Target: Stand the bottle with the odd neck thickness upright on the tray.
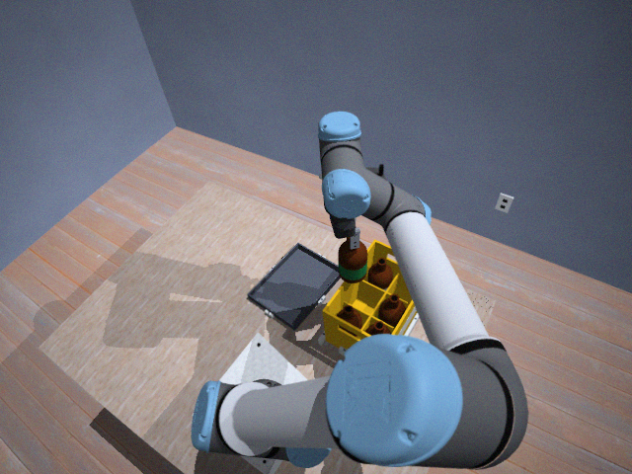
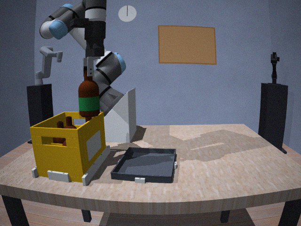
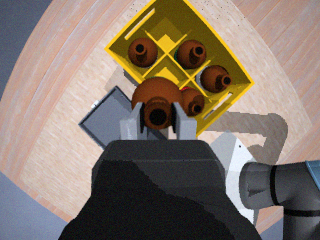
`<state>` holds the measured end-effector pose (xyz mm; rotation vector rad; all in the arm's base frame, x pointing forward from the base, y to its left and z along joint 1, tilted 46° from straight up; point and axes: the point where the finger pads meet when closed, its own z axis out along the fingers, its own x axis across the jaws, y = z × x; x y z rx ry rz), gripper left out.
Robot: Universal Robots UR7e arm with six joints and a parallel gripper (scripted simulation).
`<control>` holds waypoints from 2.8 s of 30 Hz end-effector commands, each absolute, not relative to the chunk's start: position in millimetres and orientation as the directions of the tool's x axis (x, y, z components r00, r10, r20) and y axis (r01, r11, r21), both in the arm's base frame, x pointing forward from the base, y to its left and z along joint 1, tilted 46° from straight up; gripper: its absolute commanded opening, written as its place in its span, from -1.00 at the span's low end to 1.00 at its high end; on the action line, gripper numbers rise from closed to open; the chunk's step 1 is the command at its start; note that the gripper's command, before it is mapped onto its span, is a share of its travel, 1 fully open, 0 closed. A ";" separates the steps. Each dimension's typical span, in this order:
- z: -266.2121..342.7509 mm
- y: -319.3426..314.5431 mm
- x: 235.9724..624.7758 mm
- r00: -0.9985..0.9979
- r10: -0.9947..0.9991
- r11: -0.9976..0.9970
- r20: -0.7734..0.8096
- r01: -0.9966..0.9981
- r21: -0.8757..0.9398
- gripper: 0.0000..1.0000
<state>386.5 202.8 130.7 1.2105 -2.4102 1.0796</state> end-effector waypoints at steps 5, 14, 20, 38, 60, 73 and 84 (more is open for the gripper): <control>121.7 212.0 383.9 -0.630 -0.595 0.385 0.499 -0.768 -0.511 -1.00; 107.9 225.1 379.7 -0.630 -0.595 0.385 0.499 -0.768 -0.511 -1.00; 101.3 231.3 377.7 -0.630 -0.595 0.385 0.499 -0.768 -0.511 -1.00; 73.7 257.3 369.3 -0.630 -0.595 0.385 0.499 -0.768 -0.511 -1.00; 40.5 288.8 359.2 -0.630 -0.595 0.385 0.499 -0.768 -0.511 -1.00; 24.8 303.5 354.4 -0.630 -0.595 0.385 0.499 -0.768 -0.511 -1.00; 13.2 314.5 350.9 -0.630 -0.595 0.385 0.499 -0.768 -0.511 -1.00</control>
